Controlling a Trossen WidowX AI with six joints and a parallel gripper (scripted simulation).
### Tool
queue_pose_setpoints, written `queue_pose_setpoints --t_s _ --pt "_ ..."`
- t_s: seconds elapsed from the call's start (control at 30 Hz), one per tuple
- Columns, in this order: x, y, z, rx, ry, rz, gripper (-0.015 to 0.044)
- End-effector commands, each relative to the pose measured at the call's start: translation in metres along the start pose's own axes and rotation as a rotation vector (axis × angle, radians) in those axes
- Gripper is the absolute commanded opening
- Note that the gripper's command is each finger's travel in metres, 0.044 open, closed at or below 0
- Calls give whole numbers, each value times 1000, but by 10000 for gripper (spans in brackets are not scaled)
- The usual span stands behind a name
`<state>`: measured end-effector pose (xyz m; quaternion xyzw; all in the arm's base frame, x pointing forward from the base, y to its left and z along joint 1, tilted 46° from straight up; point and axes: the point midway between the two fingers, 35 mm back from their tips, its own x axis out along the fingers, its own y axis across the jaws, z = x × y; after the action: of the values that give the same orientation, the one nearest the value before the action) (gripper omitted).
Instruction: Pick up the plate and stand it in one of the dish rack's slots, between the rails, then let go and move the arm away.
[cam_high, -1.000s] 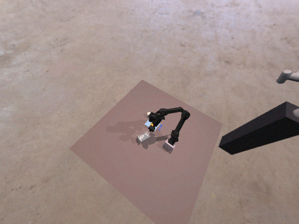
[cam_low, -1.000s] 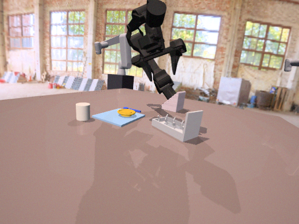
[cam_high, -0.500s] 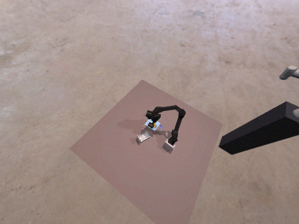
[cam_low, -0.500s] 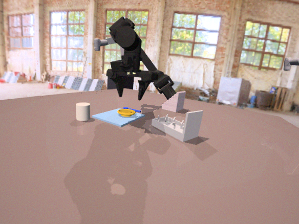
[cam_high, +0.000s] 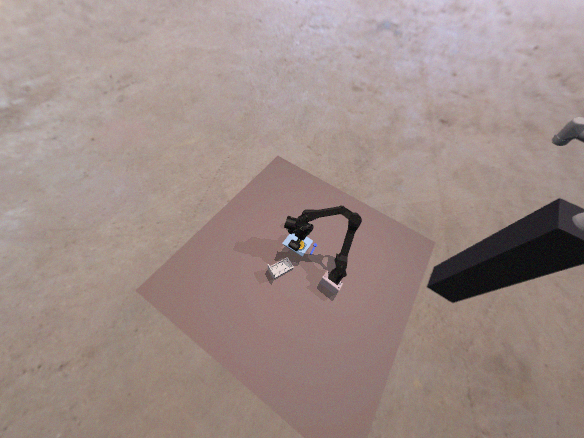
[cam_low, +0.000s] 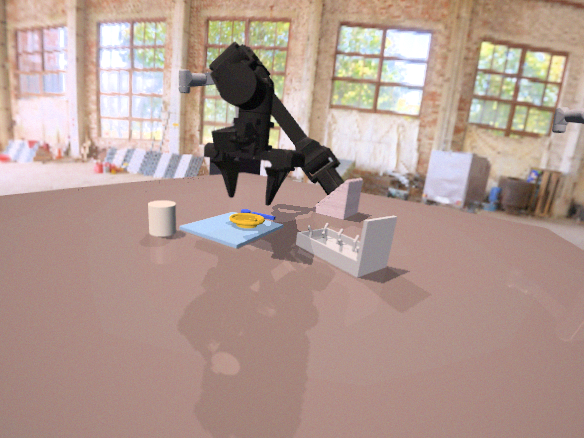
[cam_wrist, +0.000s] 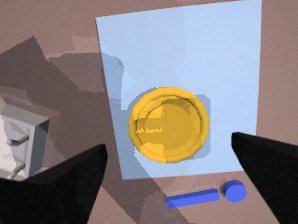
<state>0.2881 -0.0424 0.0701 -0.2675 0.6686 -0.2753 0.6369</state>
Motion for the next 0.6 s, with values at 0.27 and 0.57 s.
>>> queue_pose_setpoints --t_s 0.27,0.57 --pt "22 -1 -1 -5 4 -6 400" --pt "36 -2 -1 -4 4 -8 400"
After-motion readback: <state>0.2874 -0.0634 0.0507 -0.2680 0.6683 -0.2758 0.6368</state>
